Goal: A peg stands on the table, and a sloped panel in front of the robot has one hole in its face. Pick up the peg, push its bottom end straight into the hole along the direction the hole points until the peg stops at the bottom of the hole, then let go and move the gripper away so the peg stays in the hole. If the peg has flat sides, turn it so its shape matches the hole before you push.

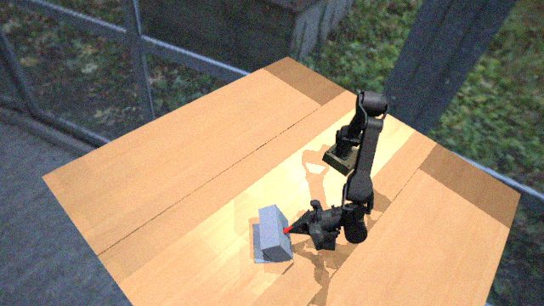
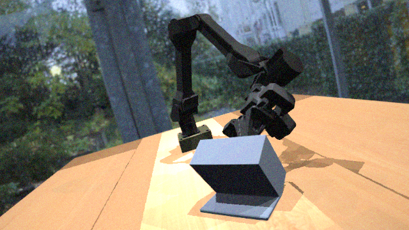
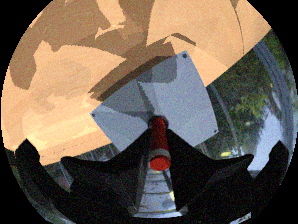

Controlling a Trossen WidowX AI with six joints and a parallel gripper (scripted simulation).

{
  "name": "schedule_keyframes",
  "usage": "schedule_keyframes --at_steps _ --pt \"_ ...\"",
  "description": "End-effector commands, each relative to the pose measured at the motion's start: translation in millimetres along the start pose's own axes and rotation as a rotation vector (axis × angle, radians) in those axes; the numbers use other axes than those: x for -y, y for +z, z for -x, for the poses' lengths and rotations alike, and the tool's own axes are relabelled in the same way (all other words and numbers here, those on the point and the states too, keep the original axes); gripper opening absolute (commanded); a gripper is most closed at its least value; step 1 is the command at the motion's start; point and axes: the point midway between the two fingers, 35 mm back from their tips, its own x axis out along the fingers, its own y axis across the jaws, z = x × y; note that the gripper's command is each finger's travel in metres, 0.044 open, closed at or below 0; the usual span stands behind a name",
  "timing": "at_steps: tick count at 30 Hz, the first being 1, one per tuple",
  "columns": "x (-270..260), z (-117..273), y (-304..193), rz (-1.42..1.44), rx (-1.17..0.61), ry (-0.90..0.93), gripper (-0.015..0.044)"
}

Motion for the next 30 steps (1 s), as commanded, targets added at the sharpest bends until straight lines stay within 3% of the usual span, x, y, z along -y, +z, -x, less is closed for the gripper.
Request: schedule_keyframes --at_steps 1,5,22,30 --pt "0 0 0 -0.001 0.000 0.000 0.0000" --pt "0 0 0 -0.001 0.000 0.000 0.0000" --pt "0 4 1 0.000 0.002 0.001 0.0440" --pt "1 15 3 0.000 0.008 0.005 0.0440"
